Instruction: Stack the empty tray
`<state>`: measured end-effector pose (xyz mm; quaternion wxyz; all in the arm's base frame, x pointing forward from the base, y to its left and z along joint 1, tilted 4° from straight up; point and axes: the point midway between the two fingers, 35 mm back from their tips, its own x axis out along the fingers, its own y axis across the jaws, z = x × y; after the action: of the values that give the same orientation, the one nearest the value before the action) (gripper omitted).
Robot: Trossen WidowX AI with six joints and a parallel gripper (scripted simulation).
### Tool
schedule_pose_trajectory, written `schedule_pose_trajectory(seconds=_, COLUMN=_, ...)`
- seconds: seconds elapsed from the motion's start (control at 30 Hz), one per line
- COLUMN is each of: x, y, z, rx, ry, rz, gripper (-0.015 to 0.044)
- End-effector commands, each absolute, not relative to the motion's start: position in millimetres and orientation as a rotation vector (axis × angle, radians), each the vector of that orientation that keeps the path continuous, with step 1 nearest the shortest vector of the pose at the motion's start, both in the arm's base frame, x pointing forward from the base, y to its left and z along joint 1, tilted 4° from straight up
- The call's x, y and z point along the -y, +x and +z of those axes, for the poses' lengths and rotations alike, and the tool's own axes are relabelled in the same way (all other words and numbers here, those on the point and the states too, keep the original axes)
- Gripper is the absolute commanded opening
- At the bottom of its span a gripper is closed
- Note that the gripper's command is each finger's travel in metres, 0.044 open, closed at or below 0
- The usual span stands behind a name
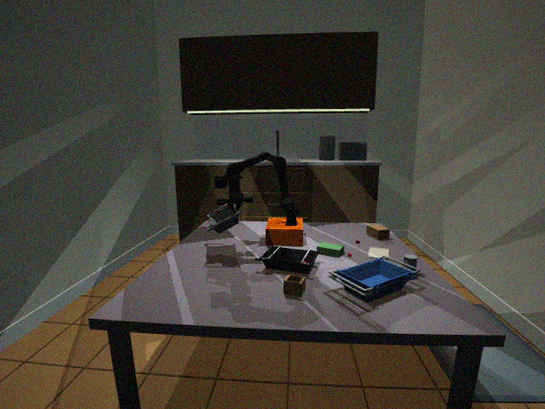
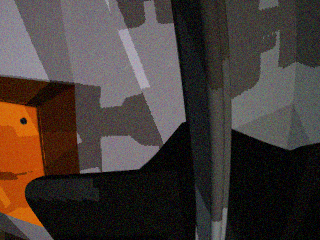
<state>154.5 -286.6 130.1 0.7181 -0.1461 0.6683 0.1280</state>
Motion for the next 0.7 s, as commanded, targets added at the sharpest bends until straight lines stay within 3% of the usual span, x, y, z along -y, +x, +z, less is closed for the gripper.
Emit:
schedule_pose_trajectory(seconds=0.0, x=289, y=156, z=136, rx=-1.470, ry=-0.343, rz=0.270, gripper=0.0000)
schedule_pose_trajectory(seconds=0.67, x=278, y=174, z=137, rx=-1.464, ry=-0.385, rz=0.312, gripper=0.0000)
